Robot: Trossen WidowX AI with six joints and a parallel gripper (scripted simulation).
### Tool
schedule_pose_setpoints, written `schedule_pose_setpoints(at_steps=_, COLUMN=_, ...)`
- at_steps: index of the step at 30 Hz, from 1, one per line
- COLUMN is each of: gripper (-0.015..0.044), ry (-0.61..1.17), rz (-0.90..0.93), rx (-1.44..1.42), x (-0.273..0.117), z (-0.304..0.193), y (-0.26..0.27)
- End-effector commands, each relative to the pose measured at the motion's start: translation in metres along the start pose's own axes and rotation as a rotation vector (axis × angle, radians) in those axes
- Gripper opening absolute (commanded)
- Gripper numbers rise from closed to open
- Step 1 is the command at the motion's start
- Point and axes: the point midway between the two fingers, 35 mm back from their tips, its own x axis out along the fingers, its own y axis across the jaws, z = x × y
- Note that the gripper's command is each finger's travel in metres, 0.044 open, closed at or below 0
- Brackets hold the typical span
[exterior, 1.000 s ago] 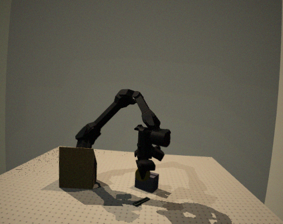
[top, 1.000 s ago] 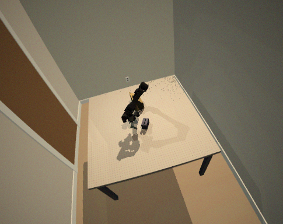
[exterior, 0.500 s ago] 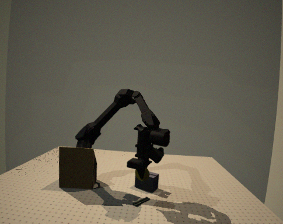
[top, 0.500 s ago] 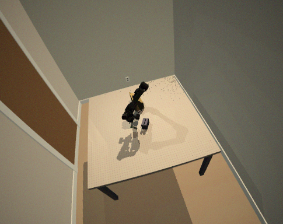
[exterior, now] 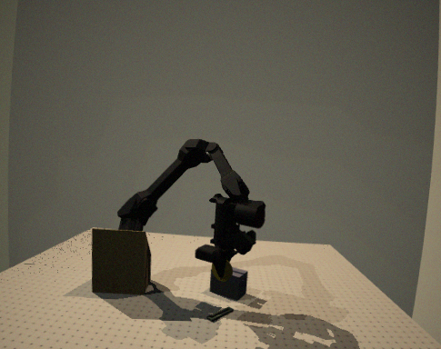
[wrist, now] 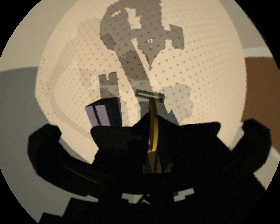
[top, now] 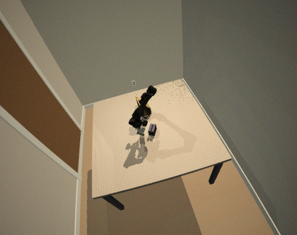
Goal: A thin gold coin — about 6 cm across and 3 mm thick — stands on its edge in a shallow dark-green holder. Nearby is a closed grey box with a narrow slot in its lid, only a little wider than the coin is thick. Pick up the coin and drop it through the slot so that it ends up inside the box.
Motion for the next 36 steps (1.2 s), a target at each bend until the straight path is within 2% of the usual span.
schedule_pose_setpoints(at_steps=1, gripper=0.0000, ry=-0.009, rz=0.002, rx=0.001, x=-0.003, z=-0.001, y=0.012)
schedule_pose_setpoints(at_steps=36, gripper=0.0000, ry=-0.007, rz=0.007, rx=0.000, x=-0.003, z=-0.027, y=0.097)
